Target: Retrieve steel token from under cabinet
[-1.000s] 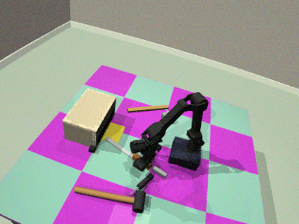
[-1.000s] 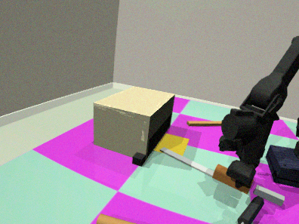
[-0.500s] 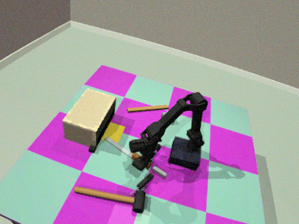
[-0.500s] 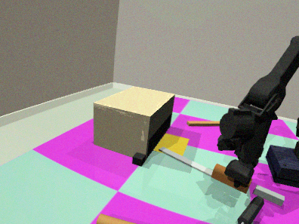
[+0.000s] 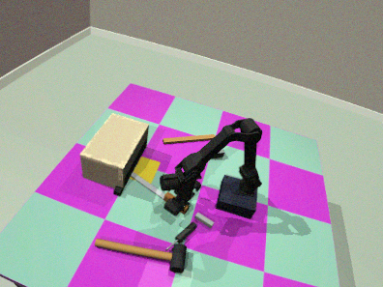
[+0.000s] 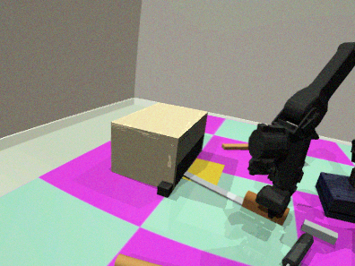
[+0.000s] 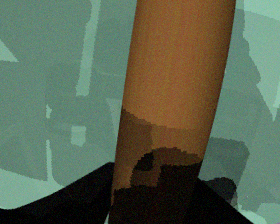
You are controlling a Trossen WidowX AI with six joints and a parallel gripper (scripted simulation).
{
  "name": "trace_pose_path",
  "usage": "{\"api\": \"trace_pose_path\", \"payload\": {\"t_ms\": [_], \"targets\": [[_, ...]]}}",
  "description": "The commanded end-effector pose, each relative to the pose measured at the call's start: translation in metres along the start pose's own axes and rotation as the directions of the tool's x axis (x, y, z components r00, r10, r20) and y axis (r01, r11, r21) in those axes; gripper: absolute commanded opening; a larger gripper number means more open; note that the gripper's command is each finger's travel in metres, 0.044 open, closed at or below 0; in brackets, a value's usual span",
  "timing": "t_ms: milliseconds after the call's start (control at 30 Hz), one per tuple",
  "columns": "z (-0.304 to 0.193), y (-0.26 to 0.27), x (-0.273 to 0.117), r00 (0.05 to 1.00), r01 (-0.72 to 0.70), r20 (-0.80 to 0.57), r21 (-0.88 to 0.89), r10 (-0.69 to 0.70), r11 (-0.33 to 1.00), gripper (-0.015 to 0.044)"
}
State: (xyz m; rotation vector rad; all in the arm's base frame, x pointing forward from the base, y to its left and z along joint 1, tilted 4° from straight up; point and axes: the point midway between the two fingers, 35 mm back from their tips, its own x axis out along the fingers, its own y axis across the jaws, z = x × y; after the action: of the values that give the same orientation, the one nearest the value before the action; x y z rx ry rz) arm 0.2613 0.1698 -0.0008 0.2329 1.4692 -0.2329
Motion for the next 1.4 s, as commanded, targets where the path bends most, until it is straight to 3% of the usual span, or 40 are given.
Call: {"api": "trace_pose_path", "payload": {"t_ms": [0, 1367], "targets": [[0.009, 0.001, 0.000, 1.000, -0.002, -0.001, -0.003, 0.002, 1.000, 0.0000], [0.068, 0.002, -0.001, 1.000, -0.002, 0.004, -0.004, 0.002, 1.000, 0.0000]]}}
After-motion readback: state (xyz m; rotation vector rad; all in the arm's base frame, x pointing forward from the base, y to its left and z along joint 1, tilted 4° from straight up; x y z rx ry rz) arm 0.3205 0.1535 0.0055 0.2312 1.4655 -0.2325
